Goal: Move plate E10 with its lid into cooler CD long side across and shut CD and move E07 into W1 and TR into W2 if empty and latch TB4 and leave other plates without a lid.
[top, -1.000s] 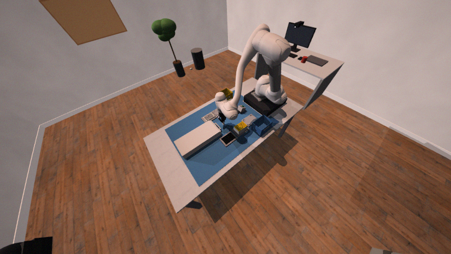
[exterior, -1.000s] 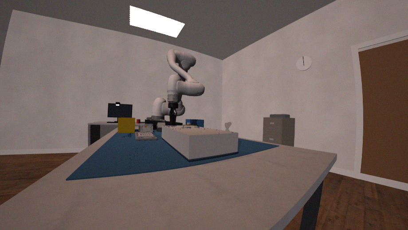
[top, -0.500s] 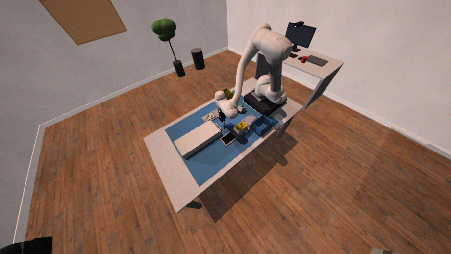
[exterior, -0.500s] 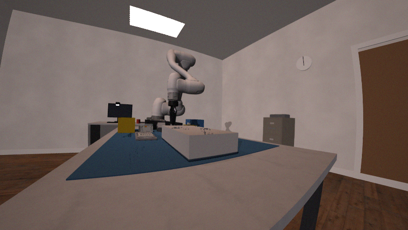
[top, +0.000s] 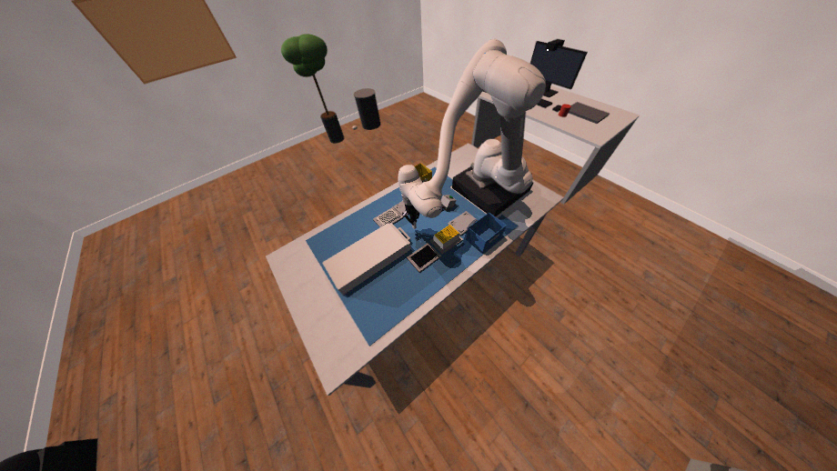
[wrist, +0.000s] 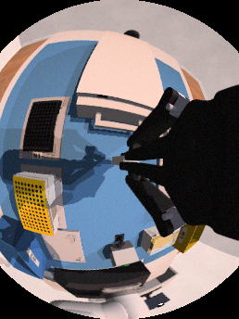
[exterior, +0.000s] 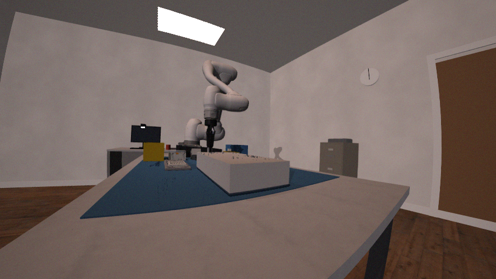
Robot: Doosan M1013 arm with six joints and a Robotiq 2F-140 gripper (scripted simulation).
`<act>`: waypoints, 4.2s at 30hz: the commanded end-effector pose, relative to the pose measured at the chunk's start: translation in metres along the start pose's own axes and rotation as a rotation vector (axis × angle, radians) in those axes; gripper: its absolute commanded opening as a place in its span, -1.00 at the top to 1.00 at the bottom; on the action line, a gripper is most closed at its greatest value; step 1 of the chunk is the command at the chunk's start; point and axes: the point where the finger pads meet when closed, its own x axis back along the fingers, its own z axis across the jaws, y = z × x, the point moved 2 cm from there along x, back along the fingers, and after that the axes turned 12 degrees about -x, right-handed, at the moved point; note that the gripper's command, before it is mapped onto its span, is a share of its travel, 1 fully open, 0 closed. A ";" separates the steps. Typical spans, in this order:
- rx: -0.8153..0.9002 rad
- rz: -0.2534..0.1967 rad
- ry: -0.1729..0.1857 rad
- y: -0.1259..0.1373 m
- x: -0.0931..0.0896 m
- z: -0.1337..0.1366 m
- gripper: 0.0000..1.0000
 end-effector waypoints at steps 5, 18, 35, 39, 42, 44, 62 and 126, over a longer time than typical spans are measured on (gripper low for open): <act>0.000 0.000 0.000 0.000 0.008 0.000 1.00; 0.000 0.000 0.000 0.000 0.024 0.000 1.00; 0.000 0.000 0.000 0.000 0.044 0.000 1.00; 0.000 0.000 0.000 0.000 0.048 0.000 1.00; 0.000 0.000 0.000 0.000 0.052 0.000 1.00; 0.000 0.000 0.000 0.000 0.055 0.000 1.00; 0.000 0.000 0.000 0.000 0.076 0.000 1.00; -1.533 0.000 0.000 0.154 0.092 0.099 -0.33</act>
